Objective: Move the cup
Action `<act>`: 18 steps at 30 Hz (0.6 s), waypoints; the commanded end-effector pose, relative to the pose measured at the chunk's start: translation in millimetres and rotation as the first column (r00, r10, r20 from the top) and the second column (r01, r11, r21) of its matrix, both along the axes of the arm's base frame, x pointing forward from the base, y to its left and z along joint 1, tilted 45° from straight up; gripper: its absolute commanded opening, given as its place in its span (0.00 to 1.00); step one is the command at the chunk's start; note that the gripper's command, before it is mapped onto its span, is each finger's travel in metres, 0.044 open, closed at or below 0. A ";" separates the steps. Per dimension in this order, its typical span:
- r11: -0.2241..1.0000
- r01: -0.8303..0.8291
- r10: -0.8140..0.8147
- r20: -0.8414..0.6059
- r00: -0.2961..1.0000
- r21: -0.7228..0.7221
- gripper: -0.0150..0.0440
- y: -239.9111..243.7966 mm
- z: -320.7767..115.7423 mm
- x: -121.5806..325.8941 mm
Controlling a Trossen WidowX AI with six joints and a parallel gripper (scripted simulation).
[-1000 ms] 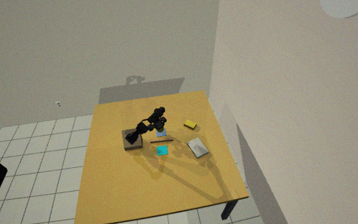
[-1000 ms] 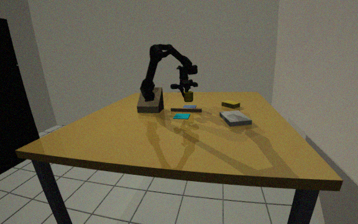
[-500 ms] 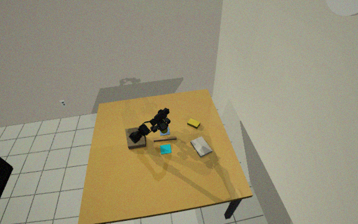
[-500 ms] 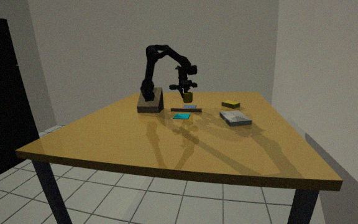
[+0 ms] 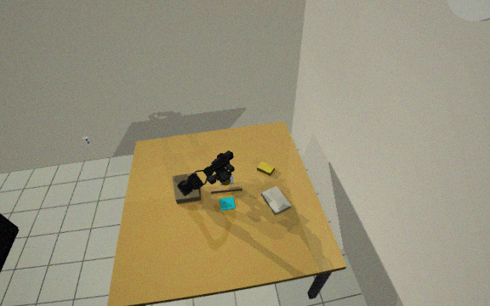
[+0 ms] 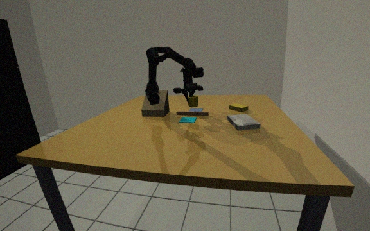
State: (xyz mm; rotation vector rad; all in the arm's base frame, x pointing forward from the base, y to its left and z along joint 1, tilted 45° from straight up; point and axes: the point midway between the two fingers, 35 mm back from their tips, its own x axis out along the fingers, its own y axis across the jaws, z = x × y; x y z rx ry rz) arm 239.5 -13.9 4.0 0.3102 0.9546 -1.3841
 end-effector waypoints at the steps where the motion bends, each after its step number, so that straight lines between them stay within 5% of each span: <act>1: 1.000 -0.005 0.005 -0.001 1.000 -0.003 0.25 -4.8 5.6 -1.2; 18: 1.000 -0.005 0.005 -0.002 1.000 -0.004 0.25 -28.7 30.5 -6.8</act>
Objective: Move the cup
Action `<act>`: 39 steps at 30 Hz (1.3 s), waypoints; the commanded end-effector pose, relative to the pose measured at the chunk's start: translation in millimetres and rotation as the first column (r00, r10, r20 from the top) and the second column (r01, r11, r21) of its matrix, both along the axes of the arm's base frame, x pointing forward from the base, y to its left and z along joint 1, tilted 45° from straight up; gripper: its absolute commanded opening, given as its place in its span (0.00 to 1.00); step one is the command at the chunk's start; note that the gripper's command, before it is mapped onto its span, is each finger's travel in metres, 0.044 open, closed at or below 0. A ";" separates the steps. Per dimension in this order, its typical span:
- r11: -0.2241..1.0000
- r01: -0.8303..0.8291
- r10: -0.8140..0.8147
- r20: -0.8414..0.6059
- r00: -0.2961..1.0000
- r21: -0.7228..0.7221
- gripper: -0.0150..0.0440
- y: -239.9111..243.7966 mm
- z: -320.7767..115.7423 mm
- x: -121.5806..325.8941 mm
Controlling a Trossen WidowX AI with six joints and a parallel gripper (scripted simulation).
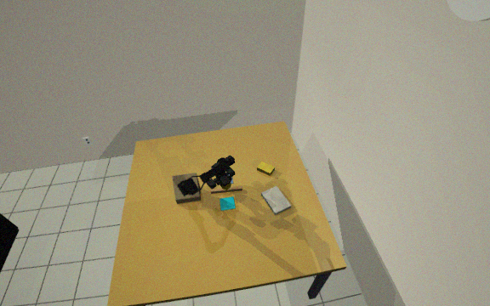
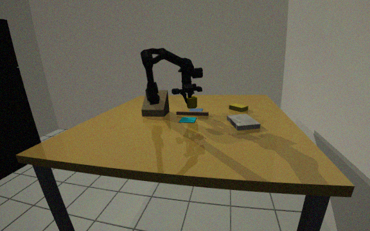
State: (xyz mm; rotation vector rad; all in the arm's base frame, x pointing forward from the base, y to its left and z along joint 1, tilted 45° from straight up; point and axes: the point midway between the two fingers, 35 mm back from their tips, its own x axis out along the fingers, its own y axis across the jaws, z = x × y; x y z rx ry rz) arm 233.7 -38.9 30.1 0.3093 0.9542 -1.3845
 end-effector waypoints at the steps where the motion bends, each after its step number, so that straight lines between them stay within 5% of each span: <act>1: 1.000 -0.005 0.005 -0.001 1.000 -0.004 0.25 -5.1 5.9 -1.4; 39: 1.000 -0.004 0.004 -0.002 1.000 -0.007 0.25 -63.5 67.5 -18.2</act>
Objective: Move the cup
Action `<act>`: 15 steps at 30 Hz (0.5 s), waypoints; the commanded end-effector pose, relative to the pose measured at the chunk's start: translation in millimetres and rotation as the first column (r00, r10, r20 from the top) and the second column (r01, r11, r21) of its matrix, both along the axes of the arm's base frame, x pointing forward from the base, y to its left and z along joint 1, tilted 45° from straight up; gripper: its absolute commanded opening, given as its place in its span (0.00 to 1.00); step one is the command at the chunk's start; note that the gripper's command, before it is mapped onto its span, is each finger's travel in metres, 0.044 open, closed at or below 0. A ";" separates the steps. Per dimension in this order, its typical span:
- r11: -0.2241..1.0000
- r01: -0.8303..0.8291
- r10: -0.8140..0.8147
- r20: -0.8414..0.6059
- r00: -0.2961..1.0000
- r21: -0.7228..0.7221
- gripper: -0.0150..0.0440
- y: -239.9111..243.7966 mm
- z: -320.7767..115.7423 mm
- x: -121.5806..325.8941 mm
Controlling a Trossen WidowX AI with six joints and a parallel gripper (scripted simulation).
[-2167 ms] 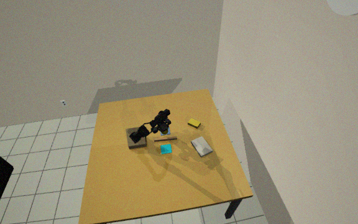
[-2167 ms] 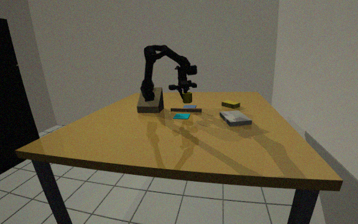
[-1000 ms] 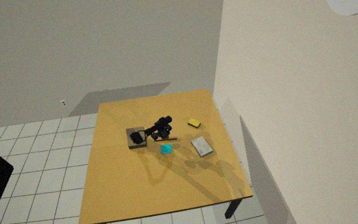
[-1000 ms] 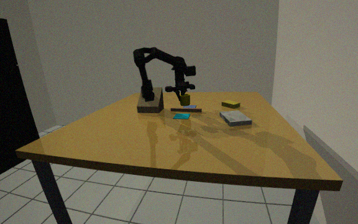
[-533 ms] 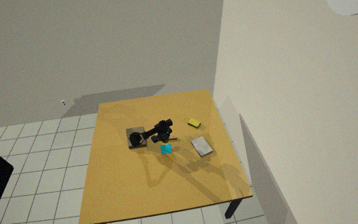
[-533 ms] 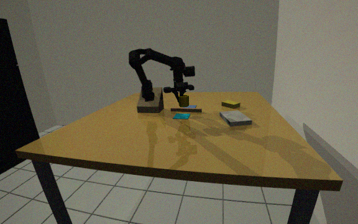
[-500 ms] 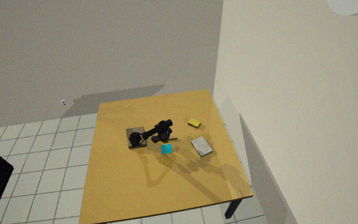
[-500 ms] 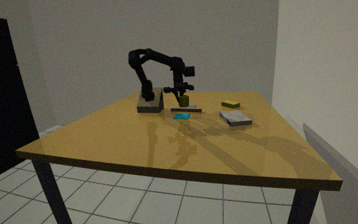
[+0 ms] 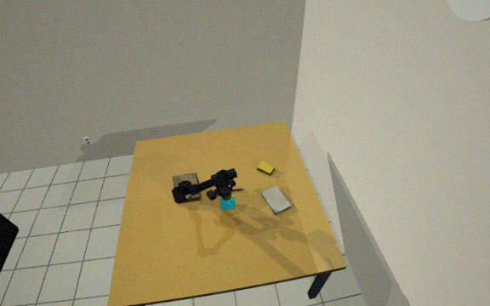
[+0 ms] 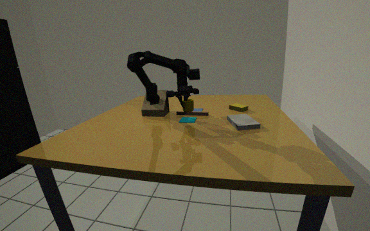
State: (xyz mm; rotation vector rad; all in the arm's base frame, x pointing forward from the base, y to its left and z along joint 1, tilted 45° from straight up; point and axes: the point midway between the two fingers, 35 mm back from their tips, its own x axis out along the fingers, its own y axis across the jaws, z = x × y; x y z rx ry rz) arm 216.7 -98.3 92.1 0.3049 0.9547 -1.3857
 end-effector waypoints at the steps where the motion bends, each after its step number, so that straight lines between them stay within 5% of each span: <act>1: 1.000 -0.004 0.004 0.000 1.000 -0.004 0.25 -5.8 7.4 -1.8; 15: 1.000 -0.003 0.003 0.001 1.000 -0.005 0.25 -17.7 5.1 -4.5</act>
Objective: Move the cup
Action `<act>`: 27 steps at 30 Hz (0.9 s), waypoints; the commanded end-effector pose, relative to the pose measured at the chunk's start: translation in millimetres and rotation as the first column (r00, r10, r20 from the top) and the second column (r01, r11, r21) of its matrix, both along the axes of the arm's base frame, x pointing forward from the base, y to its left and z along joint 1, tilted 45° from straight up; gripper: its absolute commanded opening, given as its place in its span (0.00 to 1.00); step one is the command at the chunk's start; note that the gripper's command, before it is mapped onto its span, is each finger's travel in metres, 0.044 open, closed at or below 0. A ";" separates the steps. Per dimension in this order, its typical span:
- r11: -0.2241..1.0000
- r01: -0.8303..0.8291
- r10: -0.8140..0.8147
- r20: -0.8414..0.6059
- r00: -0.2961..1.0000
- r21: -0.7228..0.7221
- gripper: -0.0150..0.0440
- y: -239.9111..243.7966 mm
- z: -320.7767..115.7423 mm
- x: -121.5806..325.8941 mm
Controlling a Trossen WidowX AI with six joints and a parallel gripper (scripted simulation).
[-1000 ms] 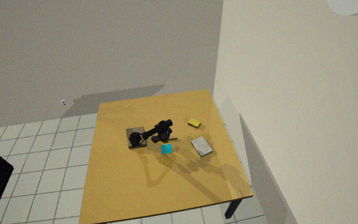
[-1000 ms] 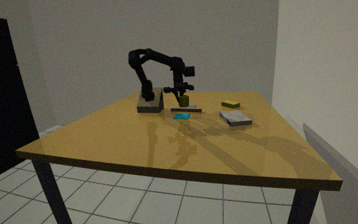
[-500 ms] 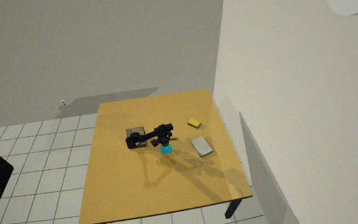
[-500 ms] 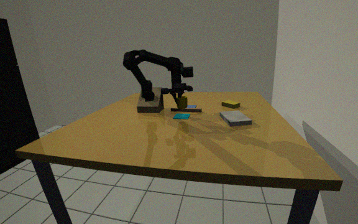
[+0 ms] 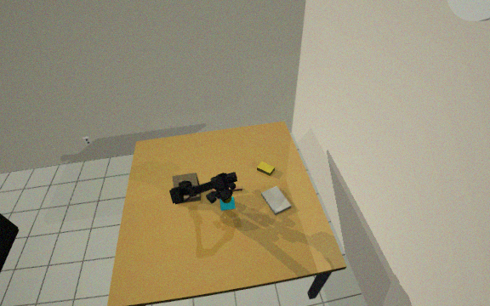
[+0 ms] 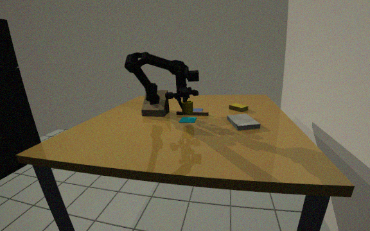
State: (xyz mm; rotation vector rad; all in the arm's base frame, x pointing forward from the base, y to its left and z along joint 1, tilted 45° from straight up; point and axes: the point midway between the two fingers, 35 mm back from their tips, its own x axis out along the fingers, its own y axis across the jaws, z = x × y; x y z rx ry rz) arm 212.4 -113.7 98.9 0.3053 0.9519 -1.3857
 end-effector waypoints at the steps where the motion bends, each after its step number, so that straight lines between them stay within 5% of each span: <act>1: 1.000 -0.003 0.003 -0.002 1.000 -0.003 0.25 -3.1 -2.5 -0.3; 27: 1.000 -0.003 0.003 -0.001 1.000 -0.006 0.25 -26.3 -24.1 -4.3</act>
